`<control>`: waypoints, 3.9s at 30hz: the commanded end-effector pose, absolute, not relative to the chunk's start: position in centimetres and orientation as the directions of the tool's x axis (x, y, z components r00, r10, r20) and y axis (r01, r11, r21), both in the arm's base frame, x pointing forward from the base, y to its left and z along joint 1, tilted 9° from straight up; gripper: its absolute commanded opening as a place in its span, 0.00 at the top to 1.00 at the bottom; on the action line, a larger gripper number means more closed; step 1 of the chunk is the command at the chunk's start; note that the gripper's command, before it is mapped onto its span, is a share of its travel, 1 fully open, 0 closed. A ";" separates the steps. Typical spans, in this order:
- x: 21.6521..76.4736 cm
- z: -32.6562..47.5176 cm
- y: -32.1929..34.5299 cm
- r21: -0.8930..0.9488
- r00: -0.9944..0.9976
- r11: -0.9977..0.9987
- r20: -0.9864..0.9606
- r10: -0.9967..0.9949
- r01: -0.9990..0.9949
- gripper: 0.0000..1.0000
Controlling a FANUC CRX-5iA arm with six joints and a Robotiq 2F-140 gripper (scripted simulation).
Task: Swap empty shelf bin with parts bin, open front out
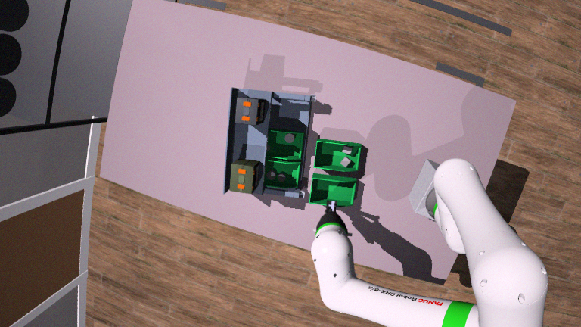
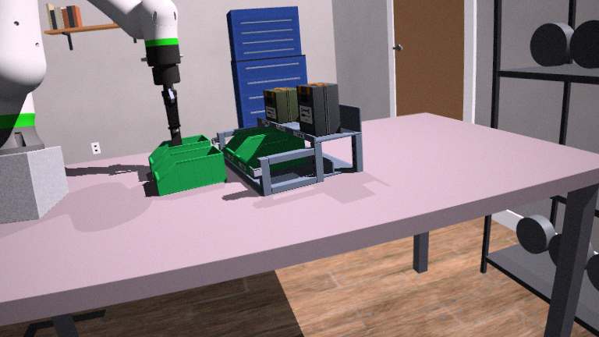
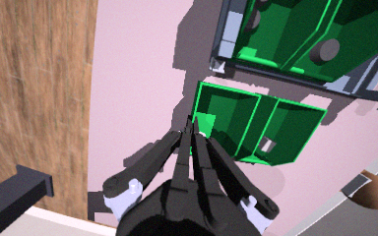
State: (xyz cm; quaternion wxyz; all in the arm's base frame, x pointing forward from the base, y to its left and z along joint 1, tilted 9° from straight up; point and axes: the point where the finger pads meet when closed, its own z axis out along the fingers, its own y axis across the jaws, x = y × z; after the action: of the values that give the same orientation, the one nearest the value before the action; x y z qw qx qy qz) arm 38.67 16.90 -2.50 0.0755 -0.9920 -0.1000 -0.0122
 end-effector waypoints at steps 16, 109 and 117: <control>38.7 -2.6 16.9 -0.147 0.980 -0.969 0.041 0.197 0.201 0.90; 38.7 -1.4 16.8 -0.147 0.980 -0.969 0.041 0.197 0.201 0.76; 38.7 -0.2 16.6 -0.147 0.980 -0.969 0.041 0.197 0.201 0.76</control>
State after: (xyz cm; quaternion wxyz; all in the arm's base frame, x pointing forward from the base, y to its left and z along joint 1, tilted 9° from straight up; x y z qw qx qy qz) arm 38.65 16.60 -0.54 0.0755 -0.9920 -0.1000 -0.0122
